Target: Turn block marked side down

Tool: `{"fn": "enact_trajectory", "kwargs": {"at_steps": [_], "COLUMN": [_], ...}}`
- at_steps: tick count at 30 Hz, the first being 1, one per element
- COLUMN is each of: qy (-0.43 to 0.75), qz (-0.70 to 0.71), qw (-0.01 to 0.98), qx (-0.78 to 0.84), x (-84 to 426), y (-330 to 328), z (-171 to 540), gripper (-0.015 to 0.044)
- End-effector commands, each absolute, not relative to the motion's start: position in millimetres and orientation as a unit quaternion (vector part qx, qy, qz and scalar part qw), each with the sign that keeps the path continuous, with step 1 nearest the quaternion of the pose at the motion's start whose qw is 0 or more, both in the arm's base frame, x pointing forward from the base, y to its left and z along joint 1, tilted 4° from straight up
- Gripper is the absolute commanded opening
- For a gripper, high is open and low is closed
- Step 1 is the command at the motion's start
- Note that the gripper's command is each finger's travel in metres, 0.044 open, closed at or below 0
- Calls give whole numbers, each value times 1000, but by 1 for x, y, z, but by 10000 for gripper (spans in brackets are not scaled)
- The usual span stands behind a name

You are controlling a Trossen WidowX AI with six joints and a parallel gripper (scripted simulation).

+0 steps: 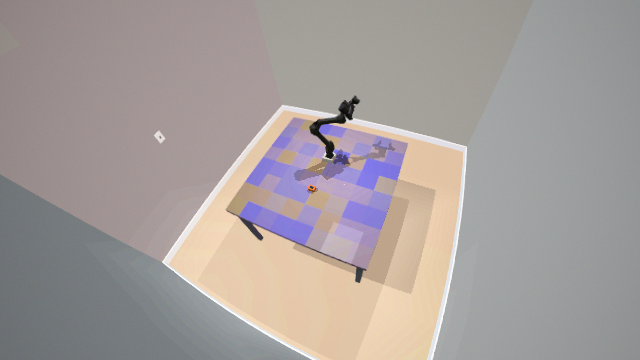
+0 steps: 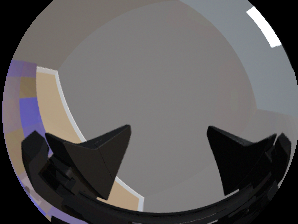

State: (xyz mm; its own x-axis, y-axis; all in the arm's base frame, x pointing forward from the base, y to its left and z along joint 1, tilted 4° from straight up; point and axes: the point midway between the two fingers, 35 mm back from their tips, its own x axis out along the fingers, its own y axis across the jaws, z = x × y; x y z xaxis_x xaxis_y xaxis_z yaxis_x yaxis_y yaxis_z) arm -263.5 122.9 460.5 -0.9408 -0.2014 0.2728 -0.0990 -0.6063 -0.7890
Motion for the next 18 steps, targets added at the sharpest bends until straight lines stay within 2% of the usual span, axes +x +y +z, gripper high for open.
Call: {"fn": "enact_trajectory", "kwargs": {"at_steps": [1, 2, 10, 18], "qy": [441, 434, 322, 211], "qz": [-882, -886, -935, -926], "qw": [26, 17, -140, -312], "qx": [-167, -160, -48, 32], "x": [-264, -263, -237, -161], "y": [125, 133, 250, 343], "z": [460, 459, 433, 409], "gripper": [426, 440, 440, 440]}}
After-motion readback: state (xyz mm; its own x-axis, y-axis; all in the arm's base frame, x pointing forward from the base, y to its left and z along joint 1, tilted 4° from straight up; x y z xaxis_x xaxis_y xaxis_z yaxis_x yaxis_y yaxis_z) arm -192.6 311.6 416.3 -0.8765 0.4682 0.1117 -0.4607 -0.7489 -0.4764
